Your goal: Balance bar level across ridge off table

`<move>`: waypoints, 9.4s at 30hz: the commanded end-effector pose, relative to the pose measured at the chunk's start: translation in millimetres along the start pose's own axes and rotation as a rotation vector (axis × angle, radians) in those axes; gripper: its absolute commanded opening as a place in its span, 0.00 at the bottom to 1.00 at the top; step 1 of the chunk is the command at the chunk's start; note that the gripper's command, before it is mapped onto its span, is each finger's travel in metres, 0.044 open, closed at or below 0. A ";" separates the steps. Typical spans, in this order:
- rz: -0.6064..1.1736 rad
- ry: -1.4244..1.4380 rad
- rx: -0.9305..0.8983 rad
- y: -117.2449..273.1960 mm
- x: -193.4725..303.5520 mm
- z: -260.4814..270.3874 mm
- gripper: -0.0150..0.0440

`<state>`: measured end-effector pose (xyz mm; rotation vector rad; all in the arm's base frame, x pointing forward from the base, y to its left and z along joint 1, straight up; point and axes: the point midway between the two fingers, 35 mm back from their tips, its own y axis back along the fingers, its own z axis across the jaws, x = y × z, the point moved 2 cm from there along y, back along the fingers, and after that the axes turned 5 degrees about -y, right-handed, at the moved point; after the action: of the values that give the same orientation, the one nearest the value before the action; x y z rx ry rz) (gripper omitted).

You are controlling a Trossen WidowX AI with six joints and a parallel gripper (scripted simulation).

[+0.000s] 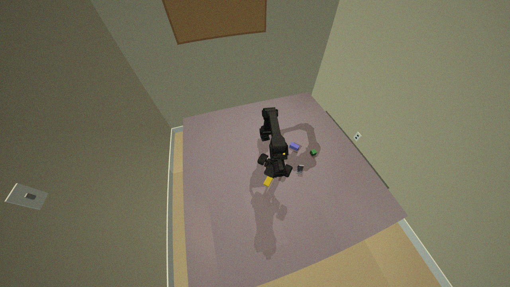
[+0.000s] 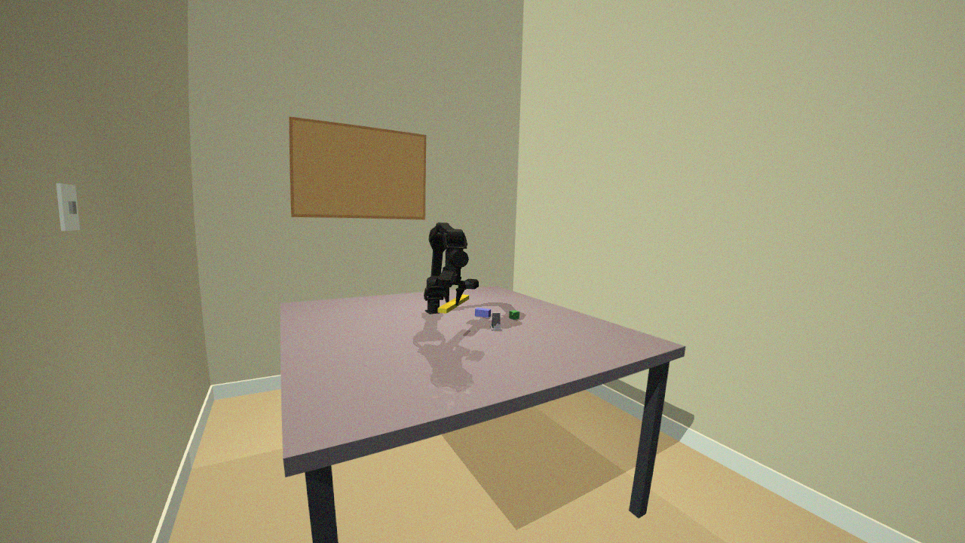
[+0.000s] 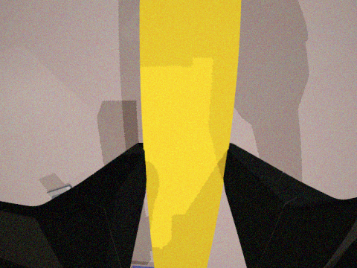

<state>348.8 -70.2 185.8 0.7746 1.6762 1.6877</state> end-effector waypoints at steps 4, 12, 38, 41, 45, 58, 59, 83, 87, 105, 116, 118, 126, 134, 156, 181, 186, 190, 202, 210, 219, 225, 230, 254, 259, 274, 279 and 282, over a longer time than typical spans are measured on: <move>-0.004 0.052 -0.008 3.0 13.7 22.0 0.25; -0.002 0.116 -0.010 3.5 32.7 45.5 0.25; 0.003 0.317 -0.018 5.5 105.6 112.0 0.25; 0.004 0.339 -0.019 5.8 115.0 118.7 0.25; 0.005 0.366 -0.020 6.1 126.7 126.8 0.25; 0.005 0.386 -0.021 -3.7 137.5 135.8 0.25; 0.005 0.386 -0.021 -5.2 137.7 136.2 0.25; 0.005 0.386 -0.021 -36.6 137.7 135.5 0.25; 0.005 0.386 -0.021 -36.1 137.7 135.5 0.25; 0.005 0.386 -0.021 -36.9 137.7 135.4 0.25; 0.005 0.386 -0.021 -37.7 137.8 135.4 0.25; 0.005 0.386 -0.021 -37.9 137.8 135.4 0.25; 0.005 0.386 -0.021 -38.6 137.8 135.4 0.25; 0.005 0.386 -0.021 -39.2 137.8 135.4 0.25; 0.005 0.386 -0.021 -41.1 137.9 135.4 0.25; 0.005 0.386 -0.021 -43.3 138.0 135.4 0.25; 0.005 0.386 -0.021 -43.6 138.1 135.3 0.25; 0.005 0.386 -0.021 -43.9 138.1 135.3 0.25; 0.005 0.386 -0.021 -44.9 138.1 135.3 0.25; 0.005 0.386 -0.021 -45.6 138.0 135.2 0.25; 0.005 0.386 -0.021 -46.3 138.0 135.2 0.25; 0.005 0.386 -0.021 -46.9 138.0 135.2 0.25; 0.005 0.386 -0.021 -47.3 137.9 135.2 0.25; 0.005 0.386 -0.021 -49.3 137.7 135.2 0.25; 0.005 0.386 -0.021 -49.7 137.7 135.2 0.25; 0.005 0.386 -0.021 -47.0 137.5 135.1 0.25; 0.005 0.386 -0.021 -47.0 137.5 135.1 0.25; 0.005 0.386 -0.021 -47.0 137.4 135.2 0.25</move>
<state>369.1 121.6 138.4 0.4572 1.9006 1.9504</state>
